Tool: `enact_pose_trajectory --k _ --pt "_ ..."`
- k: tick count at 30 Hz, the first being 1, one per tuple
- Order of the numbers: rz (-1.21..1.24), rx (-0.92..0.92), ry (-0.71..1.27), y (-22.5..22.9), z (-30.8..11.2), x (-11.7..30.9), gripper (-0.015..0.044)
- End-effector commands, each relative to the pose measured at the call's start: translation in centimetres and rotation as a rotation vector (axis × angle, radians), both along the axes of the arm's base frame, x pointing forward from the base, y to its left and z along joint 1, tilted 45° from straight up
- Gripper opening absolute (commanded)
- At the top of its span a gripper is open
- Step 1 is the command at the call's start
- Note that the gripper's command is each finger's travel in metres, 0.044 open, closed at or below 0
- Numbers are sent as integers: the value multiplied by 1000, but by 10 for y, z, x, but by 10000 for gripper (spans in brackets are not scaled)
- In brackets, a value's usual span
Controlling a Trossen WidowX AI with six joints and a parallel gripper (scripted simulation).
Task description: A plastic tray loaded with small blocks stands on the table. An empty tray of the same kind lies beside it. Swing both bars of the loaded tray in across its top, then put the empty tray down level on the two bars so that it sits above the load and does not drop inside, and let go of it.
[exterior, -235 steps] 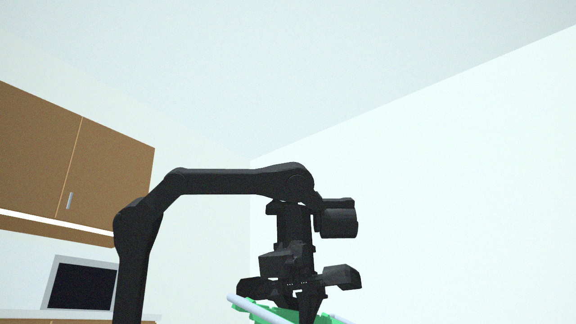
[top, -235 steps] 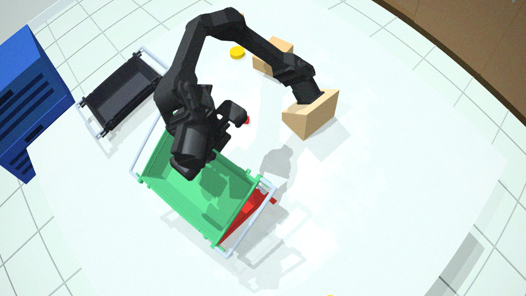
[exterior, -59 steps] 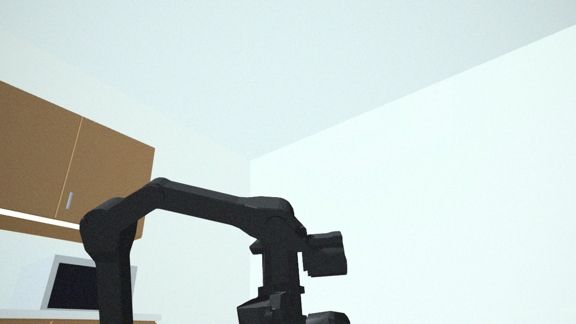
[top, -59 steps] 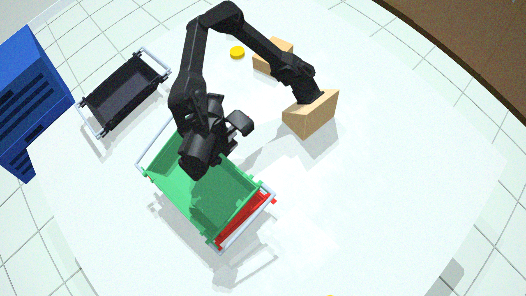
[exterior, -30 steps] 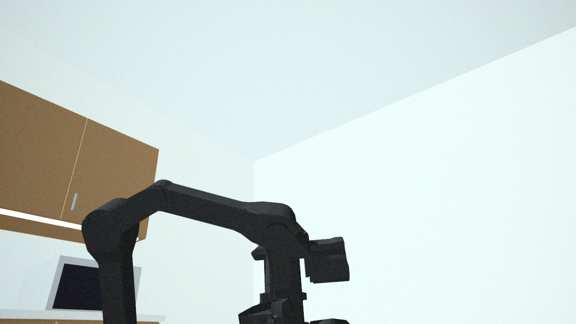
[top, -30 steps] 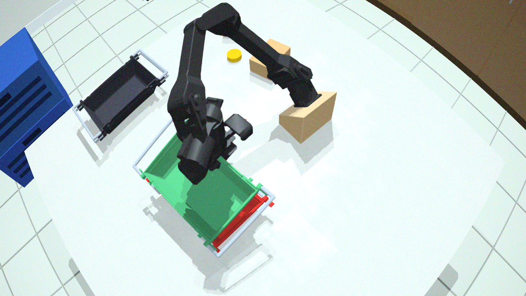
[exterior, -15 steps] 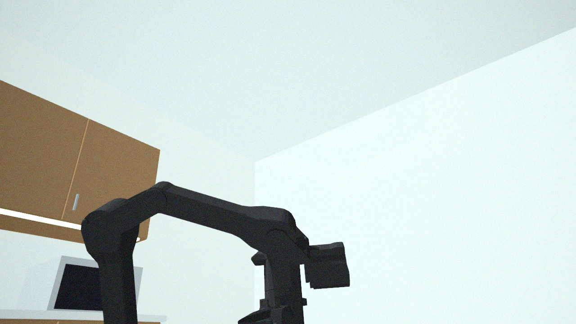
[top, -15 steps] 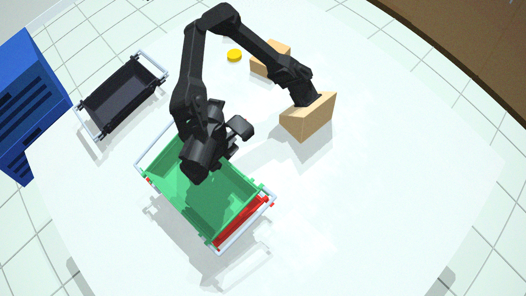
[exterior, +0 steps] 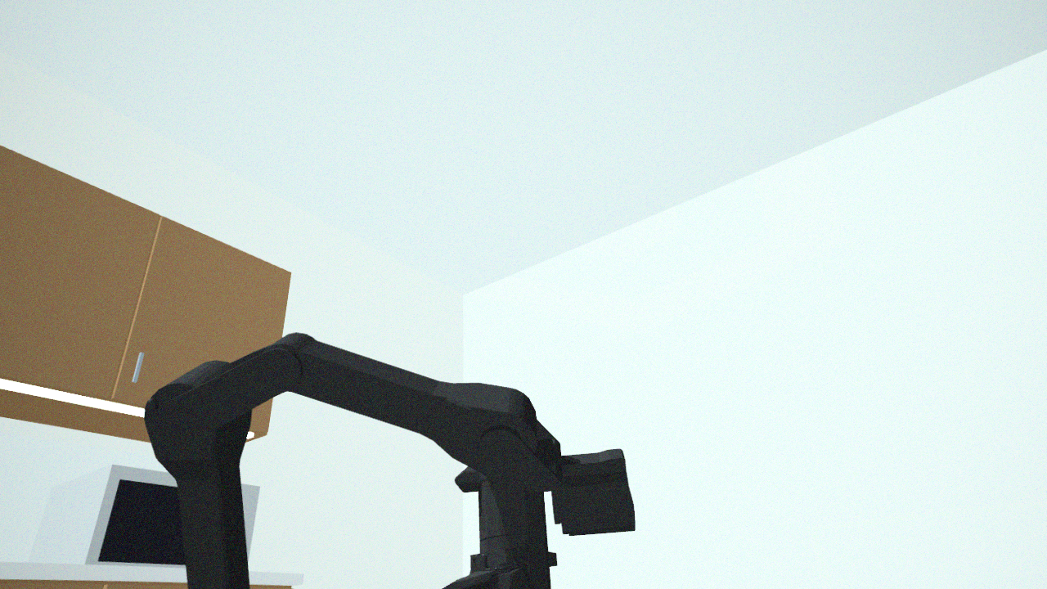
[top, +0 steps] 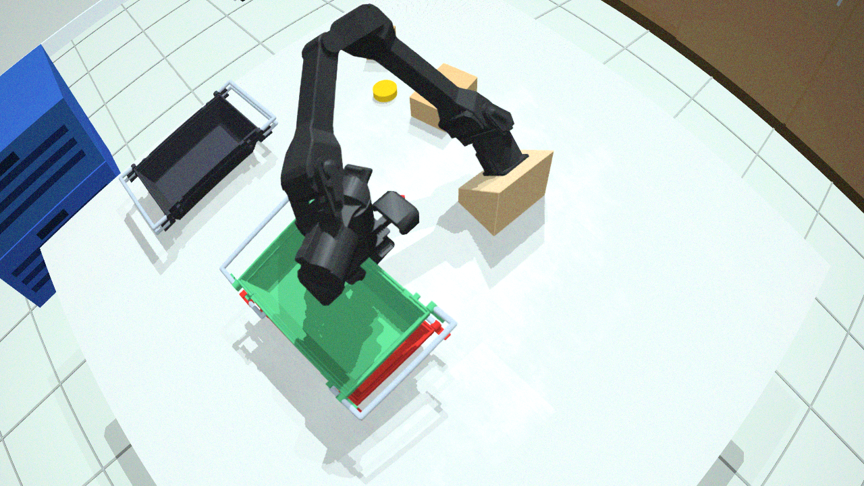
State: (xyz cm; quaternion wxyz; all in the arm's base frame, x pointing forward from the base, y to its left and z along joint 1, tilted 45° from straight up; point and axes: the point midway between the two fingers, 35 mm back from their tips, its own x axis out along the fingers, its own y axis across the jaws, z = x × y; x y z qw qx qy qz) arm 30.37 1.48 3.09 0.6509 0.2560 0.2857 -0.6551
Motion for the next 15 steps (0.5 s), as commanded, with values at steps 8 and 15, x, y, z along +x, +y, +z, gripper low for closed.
enact_pose_trajectory --k 8,15 --pt "-10 1 17 -5 -3 -3 0" --pt "-10 1 17 -10 -8 -5 0"
